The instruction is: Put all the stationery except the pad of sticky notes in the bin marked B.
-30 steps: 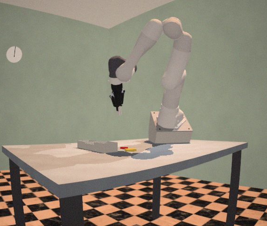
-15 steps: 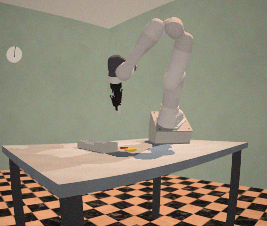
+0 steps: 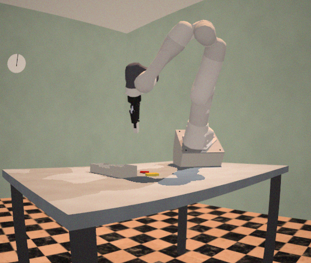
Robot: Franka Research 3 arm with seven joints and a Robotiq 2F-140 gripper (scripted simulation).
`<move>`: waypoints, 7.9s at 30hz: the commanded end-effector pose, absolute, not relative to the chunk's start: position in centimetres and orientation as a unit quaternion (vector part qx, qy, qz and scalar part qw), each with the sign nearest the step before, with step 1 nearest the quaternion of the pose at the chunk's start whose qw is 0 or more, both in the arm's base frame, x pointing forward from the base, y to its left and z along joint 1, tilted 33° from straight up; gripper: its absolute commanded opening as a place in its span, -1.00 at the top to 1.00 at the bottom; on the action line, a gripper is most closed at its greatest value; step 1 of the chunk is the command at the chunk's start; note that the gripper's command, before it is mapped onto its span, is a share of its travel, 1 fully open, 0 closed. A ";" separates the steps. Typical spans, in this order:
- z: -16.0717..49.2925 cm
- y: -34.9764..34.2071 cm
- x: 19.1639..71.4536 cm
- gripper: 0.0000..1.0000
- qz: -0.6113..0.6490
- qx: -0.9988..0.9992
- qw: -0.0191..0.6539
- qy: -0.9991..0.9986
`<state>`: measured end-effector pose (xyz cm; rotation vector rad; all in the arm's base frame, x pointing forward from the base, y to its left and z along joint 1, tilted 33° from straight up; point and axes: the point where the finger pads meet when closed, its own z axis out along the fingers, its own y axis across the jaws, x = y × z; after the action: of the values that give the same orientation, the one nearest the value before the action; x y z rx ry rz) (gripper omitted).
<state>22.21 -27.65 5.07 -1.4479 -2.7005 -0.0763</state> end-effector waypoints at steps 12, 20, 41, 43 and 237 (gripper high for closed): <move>6.2 -27.2 23.7 0.89 -0.038 -0.324 0.019 -0.945; 6.6 -27.0 24.3 0.89 -0.040 -0.264 0.011 -0.964; 7.8 -26.4 25.9 0.89 -0.044 -0.103 -0.011 -0.994; 8.1 -26.2 26.4 0.89 -0.043 -0.095 -0.013 -0.994; 21.4 -7.6 40.8 0.89 0.166 0.960 -0.226 -0.007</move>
<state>41.07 -7.50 21.61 -2.6275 0.1431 -0.4415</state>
